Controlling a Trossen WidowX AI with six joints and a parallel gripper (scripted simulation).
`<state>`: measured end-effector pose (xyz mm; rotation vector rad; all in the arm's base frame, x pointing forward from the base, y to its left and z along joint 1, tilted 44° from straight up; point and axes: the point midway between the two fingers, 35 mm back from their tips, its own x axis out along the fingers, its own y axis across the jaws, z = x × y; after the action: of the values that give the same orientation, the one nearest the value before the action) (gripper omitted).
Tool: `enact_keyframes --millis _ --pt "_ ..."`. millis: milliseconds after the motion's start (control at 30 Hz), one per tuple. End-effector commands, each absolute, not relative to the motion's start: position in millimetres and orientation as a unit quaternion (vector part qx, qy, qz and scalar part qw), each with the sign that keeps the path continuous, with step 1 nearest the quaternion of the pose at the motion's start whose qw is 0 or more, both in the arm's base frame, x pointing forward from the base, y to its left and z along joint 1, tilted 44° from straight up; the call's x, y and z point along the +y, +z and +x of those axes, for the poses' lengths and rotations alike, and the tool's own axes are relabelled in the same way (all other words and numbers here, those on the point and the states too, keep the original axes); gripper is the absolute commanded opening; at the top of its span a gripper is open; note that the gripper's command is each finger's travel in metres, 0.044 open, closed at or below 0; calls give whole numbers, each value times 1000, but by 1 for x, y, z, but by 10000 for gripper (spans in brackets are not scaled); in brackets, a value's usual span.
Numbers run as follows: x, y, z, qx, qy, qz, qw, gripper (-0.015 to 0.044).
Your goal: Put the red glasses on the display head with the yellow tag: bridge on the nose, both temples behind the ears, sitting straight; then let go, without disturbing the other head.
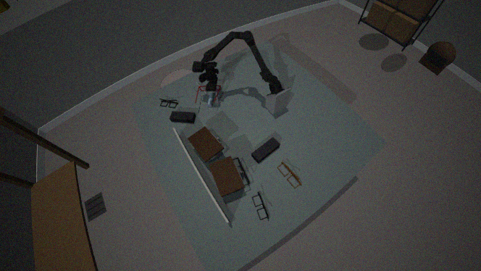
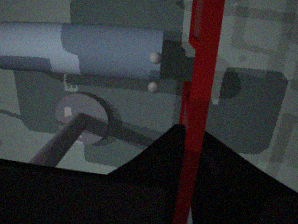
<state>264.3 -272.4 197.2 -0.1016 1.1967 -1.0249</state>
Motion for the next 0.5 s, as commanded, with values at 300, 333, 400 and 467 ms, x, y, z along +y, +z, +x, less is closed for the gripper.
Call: enact_keyframes --millis 300,333,400,467 --pt "-276 202 269 537 -460 -46 706 0" --pt "-276 202 270 537 -460 -46 706 0" --pt "-277 203 270 537 -460 -46 706 0" --pt "-277 203 271 537 -460 -46 706 0"
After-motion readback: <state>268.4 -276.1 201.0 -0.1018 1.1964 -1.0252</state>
